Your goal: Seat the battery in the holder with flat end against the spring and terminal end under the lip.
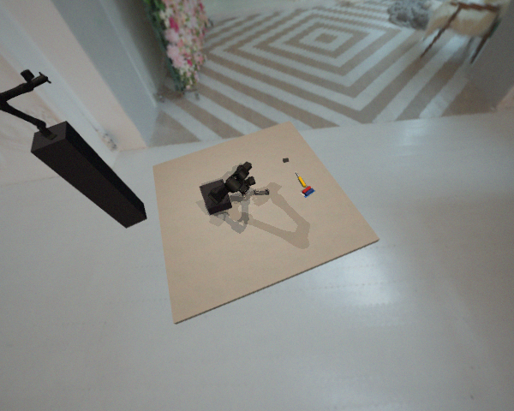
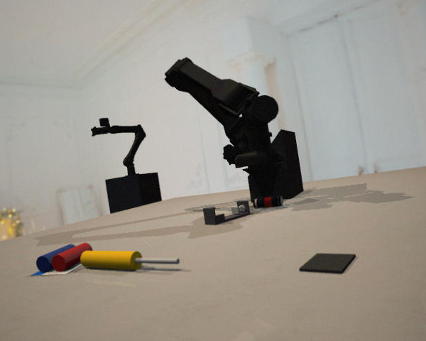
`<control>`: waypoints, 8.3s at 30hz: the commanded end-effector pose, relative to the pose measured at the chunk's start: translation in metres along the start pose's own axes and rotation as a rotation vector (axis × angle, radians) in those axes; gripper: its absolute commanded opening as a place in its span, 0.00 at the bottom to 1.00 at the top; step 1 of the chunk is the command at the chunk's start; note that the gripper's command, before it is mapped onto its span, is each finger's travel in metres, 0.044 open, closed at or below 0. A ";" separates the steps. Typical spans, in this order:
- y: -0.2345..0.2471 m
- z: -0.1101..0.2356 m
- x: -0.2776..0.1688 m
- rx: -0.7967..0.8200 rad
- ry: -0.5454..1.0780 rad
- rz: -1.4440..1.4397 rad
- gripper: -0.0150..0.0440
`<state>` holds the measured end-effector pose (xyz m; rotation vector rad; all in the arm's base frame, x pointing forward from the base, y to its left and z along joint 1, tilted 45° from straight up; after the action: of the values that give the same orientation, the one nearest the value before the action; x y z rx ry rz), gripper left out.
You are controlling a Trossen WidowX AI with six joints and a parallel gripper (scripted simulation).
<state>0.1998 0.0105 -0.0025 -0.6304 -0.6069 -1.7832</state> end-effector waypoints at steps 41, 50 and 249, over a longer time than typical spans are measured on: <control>-0.004 -0.013 0.001 -0.013 -0.012 0.015 0.38; -0.004 0.024 0.001 -0.010 -0.015 0.017 0.38; 0.084 -0.023 0.026 0.352 -0.222 1.217 0.38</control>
<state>0.2693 -0.0459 0.0107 -0.7471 -0.5174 -0.4535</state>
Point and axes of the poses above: the point midway between the two fingers, 35 mm back from their tips, its own z axis back along the fingers, its own y axis across the jaws, x = y × z, the point moved 9 cm from there along z, back along the fingers, and after that the axes turned 6 degrees about -z, right-handed, at the moved point
